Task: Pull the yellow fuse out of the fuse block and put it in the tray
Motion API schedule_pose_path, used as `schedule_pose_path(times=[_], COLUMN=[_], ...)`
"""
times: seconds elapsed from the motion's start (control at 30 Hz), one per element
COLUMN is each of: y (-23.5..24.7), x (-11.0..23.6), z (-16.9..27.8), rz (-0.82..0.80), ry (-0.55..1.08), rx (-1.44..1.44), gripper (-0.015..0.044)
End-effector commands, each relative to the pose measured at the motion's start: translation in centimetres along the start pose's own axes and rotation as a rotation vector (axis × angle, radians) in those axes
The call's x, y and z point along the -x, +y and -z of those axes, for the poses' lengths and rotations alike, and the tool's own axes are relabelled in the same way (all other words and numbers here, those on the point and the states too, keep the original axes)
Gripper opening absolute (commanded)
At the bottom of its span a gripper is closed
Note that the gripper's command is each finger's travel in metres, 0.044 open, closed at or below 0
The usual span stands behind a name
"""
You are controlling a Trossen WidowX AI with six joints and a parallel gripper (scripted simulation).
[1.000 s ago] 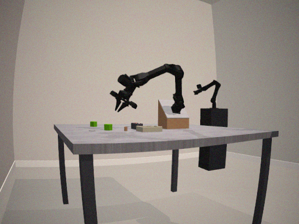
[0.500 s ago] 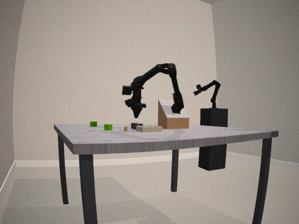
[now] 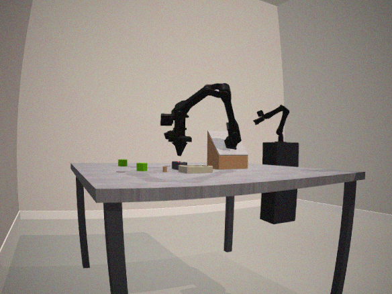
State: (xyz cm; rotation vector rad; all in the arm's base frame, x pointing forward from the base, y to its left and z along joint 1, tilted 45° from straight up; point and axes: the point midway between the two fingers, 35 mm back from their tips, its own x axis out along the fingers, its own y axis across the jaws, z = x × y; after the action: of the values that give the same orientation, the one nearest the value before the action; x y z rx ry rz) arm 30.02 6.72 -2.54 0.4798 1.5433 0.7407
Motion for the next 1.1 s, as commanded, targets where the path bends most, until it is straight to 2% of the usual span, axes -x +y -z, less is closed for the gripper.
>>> schedule_pose_path(times=[0.0,1.07], y=[0.0,0.0], x=[-0.5,-2.7], z=[0.1,0.1], rz=[-0.005,-0.006], ry=[0.004,0.004], rx=[-0.010,-0.009], gripper=[0.0073,0.0073])
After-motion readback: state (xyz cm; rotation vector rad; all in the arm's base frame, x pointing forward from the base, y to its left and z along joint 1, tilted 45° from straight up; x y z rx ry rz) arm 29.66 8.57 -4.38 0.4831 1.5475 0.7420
